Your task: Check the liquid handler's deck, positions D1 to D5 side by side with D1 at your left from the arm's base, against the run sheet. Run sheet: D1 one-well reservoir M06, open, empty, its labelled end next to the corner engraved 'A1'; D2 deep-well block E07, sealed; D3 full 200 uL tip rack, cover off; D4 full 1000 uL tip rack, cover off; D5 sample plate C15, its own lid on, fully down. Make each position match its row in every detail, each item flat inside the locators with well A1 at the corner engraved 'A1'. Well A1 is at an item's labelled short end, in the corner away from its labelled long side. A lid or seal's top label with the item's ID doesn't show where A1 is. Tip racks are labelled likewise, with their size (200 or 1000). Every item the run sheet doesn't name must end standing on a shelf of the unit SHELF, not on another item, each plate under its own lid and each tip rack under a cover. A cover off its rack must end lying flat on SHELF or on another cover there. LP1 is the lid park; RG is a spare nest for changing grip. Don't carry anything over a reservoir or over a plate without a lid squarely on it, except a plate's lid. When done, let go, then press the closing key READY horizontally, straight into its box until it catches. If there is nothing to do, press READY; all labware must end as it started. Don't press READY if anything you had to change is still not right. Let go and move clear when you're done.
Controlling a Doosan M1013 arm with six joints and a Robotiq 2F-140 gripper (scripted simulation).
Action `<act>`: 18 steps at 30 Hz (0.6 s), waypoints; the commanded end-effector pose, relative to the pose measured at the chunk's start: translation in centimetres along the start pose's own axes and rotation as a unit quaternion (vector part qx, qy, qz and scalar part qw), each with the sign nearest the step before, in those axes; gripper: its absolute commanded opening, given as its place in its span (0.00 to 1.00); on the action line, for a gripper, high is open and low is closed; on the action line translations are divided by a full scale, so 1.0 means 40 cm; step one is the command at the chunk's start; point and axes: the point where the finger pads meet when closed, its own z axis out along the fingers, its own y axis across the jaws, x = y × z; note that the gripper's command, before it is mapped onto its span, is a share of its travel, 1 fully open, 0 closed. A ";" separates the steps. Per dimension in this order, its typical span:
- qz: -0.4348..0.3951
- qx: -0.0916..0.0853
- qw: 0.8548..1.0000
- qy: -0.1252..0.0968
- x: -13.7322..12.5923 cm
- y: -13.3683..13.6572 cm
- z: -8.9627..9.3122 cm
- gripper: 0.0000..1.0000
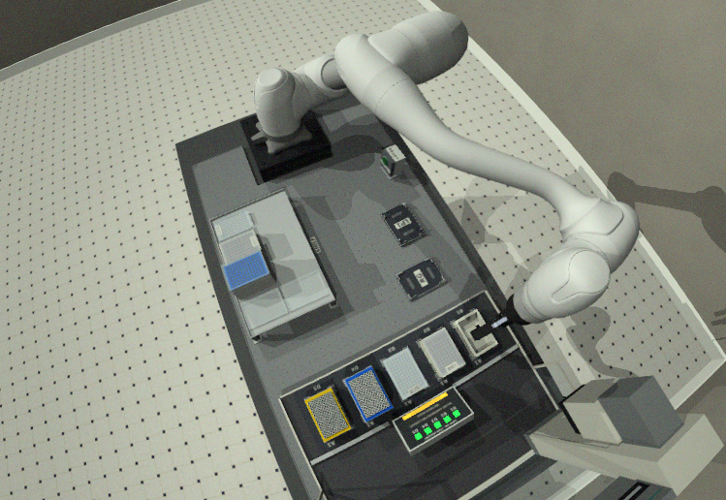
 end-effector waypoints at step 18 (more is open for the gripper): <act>0.000 0.000 1.000 0.001 0.000 0.000 -0.149 0.79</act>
